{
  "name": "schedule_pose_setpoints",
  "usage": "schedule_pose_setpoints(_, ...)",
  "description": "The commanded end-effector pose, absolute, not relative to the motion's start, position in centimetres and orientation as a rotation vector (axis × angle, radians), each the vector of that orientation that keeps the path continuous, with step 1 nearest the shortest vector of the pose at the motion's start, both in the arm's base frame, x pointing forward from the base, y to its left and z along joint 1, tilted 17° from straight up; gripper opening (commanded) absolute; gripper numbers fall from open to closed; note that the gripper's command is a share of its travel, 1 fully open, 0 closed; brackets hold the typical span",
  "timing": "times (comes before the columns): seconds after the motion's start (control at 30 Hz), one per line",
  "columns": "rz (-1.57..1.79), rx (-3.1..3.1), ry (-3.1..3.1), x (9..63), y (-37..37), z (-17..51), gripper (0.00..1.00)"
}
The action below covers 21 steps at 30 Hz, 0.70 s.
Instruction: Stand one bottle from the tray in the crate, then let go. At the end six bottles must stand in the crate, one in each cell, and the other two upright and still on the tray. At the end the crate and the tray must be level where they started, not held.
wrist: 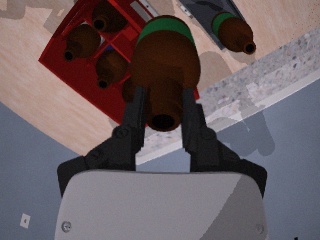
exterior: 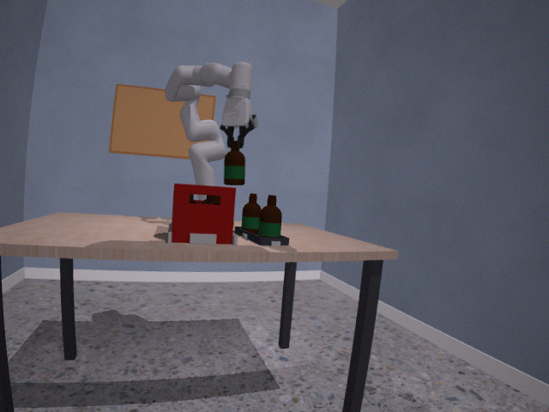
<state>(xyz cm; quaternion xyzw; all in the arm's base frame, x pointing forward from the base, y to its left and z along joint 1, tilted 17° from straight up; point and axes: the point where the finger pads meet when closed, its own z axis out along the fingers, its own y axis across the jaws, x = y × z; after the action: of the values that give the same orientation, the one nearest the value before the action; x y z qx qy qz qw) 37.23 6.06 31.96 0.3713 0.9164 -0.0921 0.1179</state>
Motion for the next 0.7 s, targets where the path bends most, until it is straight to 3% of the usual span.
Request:
schedule_pose_setpoints(0.0, -0.265, 1.084, 2.678, 37.2, 5.3, 32.3, 0.00)
schedule_pose_setpoints(0.67, -0.265, 1.084, 2.678, 36.6, 2.2, 33.1, 0.00)
